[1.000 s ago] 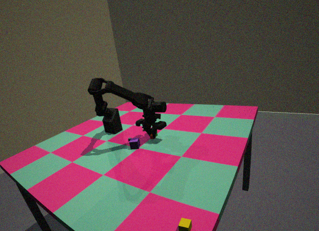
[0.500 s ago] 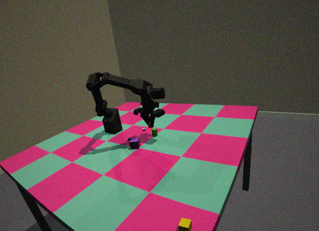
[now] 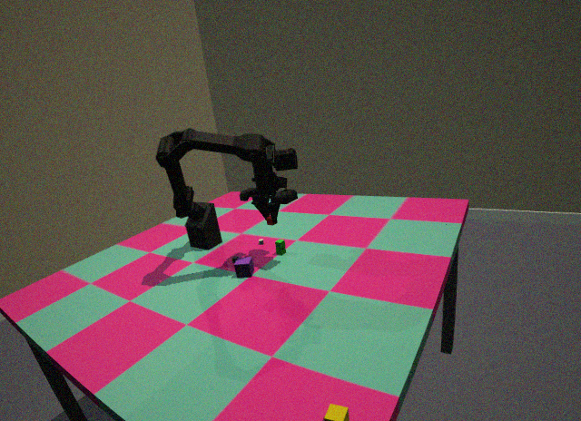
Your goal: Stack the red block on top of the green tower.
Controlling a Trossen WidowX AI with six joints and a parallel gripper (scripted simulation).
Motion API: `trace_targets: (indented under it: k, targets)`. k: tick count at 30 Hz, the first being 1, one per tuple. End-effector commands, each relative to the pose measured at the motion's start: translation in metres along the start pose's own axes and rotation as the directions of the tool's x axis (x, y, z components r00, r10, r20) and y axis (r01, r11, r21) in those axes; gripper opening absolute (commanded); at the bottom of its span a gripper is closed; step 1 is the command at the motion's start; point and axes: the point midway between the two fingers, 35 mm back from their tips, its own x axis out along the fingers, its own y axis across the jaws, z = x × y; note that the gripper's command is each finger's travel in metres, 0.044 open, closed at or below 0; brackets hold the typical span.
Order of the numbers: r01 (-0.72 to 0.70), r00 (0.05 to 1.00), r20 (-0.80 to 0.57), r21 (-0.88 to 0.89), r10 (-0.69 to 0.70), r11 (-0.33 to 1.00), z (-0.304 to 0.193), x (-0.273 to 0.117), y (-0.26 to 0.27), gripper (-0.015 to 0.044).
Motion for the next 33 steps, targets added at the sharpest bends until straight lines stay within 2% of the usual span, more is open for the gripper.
trace_targets:
  k: [1, 4, 8, 16, 28, 33]
  targets:
    - [-0.002, 1.0, 0.004, 0.002, 0.002, 1.0, 0.012, -0.001, 0.003, 0.0]
    - [-0.002, 1.0, 0.005, 0.002, 0.002, 1.0, 0.03, -0.002, 0.008, 0.0]
    - [-0.002, 1.0, 0.005, 0.002, 0.002, 1.0, 0.031, -0.001, 0.009, 0.0]
    - [-0.002, 1.0, 0.003, 0.002, 0.002, 1.0, 0.029, 0.039, 0.01, 0.0]
    - [-0.002, 1.0, 0.002, 0.002, 0.002, 1.0, 0.029, 0.072, 0.01, 0.0]
    - [-0.002, 1.0, 0.002, 0.002, 0.002, 1.0, 0.029, 0.072, 0.01, 0.0]
